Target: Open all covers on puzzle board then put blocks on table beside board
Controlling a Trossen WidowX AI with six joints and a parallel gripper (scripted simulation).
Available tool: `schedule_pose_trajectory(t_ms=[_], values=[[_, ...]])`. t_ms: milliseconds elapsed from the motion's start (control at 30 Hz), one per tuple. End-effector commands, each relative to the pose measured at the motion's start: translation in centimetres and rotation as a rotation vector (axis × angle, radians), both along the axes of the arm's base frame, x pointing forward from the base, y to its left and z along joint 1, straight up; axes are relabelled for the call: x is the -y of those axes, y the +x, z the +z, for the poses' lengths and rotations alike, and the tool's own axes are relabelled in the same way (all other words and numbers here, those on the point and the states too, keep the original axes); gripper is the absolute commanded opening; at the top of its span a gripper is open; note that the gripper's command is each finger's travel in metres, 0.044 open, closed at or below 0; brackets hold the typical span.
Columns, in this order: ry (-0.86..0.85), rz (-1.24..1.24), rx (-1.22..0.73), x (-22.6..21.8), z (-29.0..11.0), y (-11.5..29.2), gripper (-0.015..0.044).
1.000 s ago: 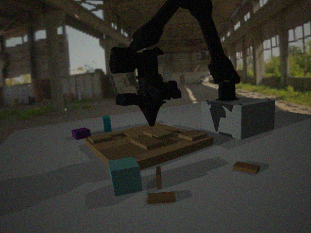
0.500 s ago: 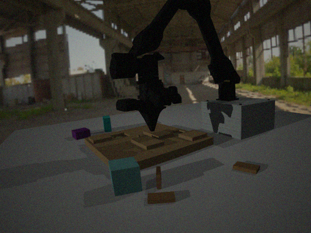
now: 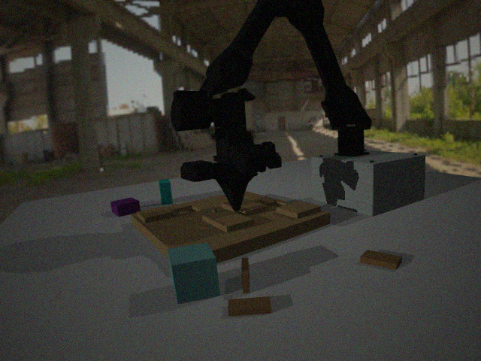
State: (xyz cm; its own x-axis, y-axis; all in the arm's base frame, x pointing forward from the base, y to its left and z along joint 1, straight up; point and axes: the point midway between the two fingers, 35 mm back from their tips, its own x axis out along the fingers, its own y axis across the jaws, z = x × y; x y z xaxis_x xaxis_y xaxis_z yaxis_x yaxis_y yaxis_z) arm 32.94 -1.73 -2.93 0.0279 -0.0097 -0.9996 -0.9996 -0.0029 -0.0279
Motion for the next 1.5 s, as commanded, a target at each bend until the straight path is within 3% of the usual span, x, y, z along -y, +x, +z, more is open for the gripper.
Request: schedule_pose_trajectory(t_ms=[0,1467], values=[[0.002,0.005,-0.005,-0.1,-0.6,-0.2,0.0],[0.003,0.005,-0.008,-0.7,-1.2,-4.5,0.0]])
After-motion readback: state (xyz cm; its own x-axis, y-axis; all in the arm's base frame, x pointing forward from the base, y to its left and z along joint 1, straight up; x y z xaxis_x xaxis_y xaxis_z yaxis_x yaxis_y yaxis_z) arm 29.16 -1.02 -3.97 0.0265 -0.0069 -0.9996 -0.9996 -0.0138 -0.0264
